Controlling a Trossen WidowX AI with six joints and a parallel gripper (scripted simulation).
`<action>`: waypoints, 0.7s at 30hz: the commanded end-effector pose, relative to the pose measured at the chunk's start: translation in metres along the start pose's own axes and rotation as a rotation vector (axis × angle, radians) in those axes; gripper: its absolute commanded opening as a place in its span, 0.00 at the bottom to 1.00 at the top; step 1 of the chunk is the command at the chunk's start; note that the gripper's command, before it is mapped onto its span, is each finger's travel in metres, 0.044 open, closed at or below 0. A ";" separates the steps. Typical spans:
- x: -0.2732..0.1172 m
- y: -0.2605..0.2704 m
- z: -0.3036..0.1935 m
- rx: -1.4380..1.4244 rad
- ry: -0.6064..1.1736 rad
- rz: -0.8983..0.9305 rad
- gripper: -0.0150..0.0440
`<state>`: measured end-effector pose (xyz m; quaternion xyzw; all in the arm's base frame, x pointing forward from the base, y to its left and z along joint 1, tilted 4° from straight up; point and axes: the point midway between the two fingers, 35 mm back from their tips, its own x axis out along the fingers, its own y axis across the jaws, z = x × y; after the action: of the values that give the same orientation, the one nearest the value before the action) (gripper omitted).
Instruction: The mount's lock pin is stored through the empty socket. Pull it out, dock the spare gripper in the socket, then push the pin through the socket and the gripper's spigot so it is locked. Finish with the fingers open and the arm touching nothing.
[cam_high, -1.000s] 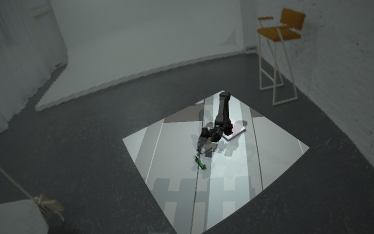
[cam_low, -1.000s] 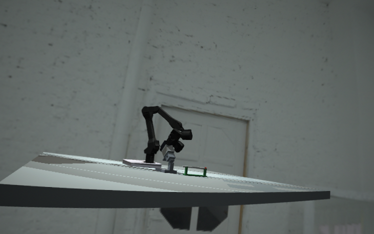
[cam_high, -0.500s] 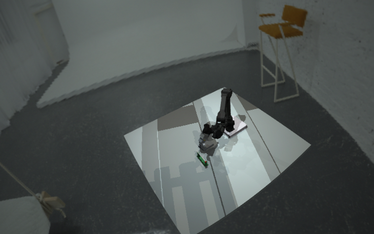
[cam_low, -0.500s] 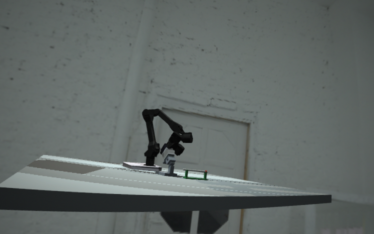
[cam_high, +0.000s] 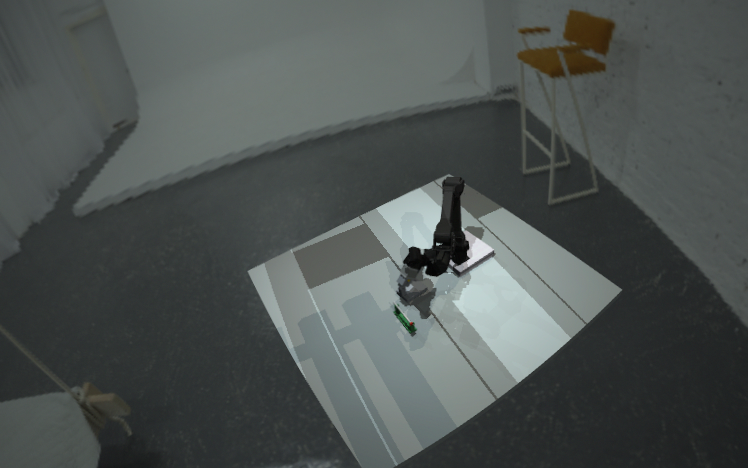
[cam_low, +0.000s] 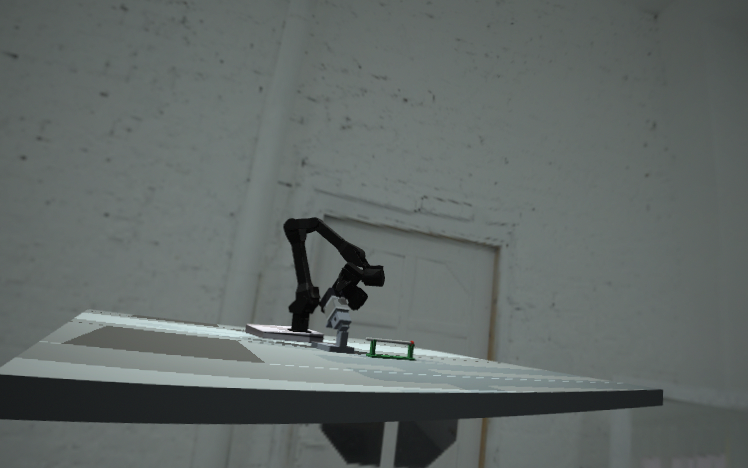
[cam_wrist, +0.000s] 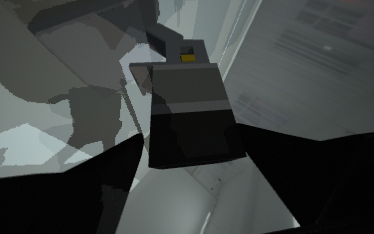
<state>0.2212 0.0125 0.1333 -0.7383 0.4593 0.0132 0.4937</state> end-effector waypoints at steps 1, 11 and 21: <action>-0.006 -0.001 -0.006 0.005 -0.002 -0.001 1.00; -0.020 0.004 -0.020 -0.024 0.010 0.006 1.00; -0.035 0.007 -0.034 -0.052 0.023 0.007 1.00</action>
<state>0.1856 0.0093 0.1576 -0.7509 0.4675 0.0185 0.4661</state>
